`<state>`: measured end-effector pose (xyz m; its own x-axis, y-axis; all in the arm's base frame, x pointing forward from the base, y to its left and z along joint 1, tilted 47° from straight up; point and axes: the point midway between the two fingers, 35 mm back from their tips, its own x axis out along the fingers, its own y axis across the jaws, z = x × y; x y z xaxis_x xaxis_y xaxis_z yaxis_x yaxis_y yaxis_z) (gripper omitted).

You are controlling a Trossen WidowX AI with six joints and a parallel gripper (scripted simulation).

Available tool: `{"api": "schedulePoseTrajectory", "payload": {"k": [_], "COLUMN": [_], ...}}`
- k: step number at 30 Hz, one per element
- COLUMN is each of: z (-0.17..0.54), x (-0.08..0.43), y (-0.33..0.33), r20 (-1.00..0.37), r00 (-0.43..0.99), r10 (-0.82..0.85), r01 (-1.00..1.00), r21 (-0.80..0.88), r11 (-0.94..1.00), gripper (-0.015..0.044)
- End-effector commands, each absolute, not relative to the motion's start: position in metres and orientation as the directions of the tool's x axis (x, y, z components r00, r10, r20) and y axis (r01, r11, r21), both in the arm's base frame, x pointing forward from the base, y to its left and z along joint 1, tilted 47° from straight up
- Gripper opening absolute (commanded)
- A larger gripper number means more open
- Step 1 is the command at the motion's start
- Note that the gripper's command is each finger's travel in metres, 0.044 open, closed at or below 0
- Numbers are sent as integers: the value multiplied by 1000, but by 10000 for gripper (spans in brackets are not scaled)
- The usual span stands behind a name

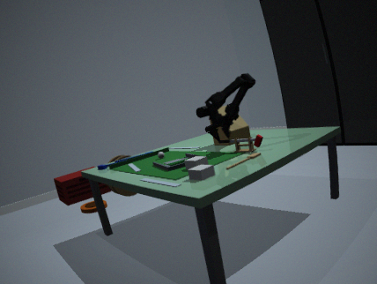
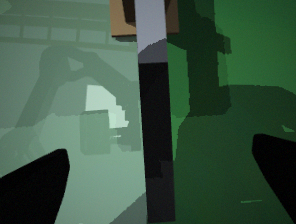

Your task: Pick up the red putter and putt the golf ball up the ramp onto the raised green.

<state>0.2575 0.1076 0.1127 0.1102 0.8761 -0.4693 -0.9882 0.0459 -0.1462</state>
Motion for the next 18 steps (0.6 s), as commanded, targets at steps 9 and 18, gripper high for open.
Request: {"api": "schedulePoseTrajectory", "payload": {"k": [9, 18], "z": [98, 89], "x": [259, 261], "y": [124, 134], "r20": [-464, -464], "r00": [108, 108], "r10": [879, 879], "r01": [-989, -989], "r21": [-137, -137], "r11": [49, 49], "gripper": [440, 440]}}
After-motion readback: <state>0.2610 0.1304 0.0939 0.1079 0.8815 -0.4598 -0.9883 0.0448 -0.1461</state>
